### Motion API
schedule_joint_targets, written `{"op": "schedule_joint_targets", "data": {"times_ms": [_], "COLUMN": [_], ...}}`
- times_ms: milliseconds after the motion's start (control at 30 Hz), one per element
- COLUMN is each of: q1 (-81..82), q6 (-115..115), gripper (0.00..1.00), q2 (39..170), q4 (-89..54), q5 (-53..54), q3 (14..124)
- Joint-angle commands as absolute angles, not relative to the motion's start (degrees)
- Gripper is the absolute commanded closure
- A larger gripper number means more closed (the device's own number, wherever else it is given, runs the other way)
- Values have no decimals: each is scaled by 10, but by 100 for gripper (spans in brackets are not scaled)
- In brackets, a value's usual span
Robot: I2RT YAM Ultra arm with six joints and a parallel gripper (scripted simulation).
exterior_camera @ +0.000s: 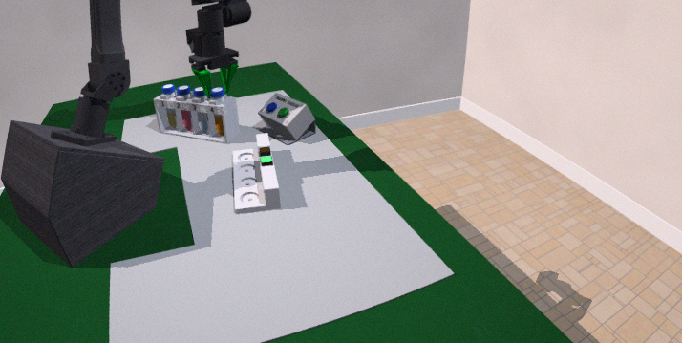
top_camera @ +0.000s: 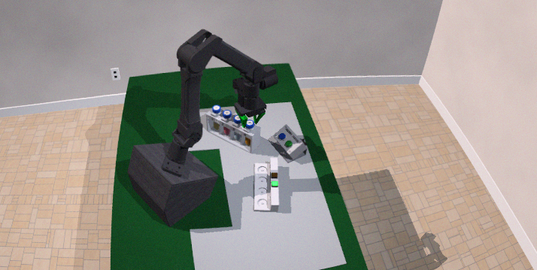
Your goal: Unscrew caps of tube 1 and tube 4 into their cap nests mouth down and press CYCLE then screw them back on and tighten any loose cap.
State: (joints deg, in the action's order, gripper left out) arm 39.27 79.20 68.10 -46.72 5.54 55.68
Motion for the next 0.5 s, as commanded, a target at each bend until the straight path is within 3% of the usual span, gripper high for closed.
{"op": "schedule_joint_targets", "data": {"times_ms": [0,433,467], "q1": [393,393,393], "q6": [898,1000,1000], "gripper": [51,51,100], "q2": [677,676,676], "q4": [-468,-468,-468], "q5": [55,55,55], "q3": [559,558,558]}}
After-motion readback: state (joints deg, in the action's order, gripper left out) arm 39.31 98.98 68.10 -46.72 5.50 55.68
